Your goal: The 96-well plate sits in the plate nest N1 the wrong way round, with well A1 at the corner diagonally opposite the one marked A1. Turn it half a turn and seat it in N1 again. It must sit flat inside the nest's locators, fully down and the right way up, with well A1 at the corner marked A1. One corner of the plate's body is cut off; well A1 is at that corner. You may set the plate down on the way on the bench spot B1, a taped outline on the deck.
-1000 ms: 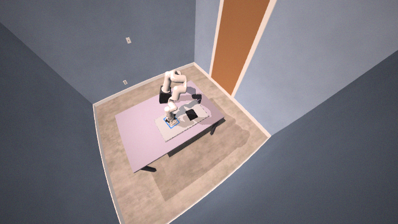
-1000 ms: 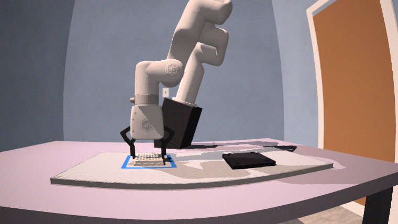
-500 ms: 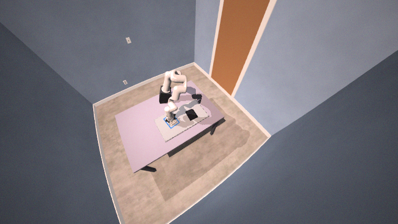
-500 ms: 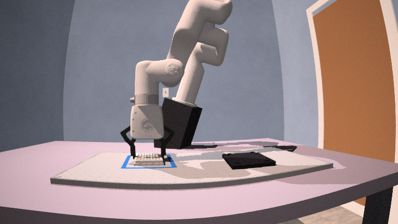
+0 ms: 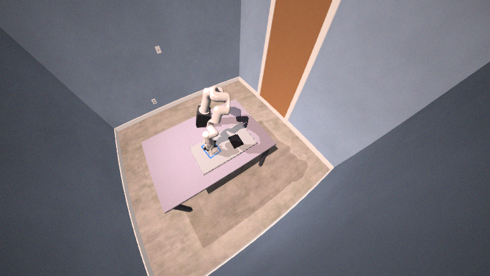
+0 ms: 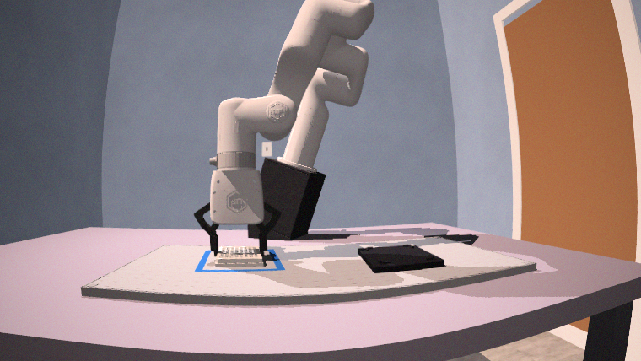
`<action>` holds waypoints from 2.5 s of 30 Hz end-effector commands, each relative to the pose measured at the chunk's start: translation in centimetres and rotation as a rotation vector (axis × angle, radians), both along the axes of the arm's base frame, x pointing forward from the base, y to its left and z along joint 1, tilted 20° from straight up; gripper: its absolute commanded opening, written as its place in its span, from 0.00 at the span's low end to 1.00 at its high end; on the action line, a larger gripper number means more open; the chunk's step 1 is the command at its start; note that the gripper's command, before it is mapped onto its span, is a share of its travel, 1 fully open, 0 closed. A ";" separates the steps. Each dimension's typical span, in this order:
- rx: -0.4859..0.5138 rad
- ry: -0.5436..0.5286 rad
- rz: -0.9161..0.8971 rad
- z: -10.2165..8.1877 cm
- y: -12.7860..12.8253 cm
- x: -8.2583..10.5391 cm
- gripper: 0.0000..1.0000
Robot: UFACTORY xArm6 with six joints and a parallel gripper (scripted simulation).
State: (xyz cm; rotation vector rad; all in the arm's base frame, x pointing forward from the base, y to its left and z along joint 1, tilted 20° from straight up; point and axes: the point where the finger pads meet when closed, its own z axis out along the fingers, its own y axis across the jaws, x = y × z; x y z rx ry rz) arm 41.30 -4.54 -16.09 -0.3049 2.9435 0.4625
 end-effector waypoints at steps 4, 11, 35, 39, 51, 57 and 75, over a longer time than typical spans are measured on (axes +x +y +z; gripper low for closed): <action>-0.001 -0.003 -0.001 0.1 -0.1 0.1 0.00; -0.001 -0.003 -0.001 0.1 -0.1 0.1 0.00; -0.001 -0.003 -0.001 0.6 -0.2 0.1 0.00; -0.001 -0.003 -0.001 0.8 -0.3 0.0 0.00; -0.001 -0.003 -0.001 1.5 -0.5 0.0 0.00; -0.001 -0.003 -0.001 1.9 -0.7 -0.1 0.00; -0.001 -0.003 -0.001 2.9 -1.0 -0.2 0.00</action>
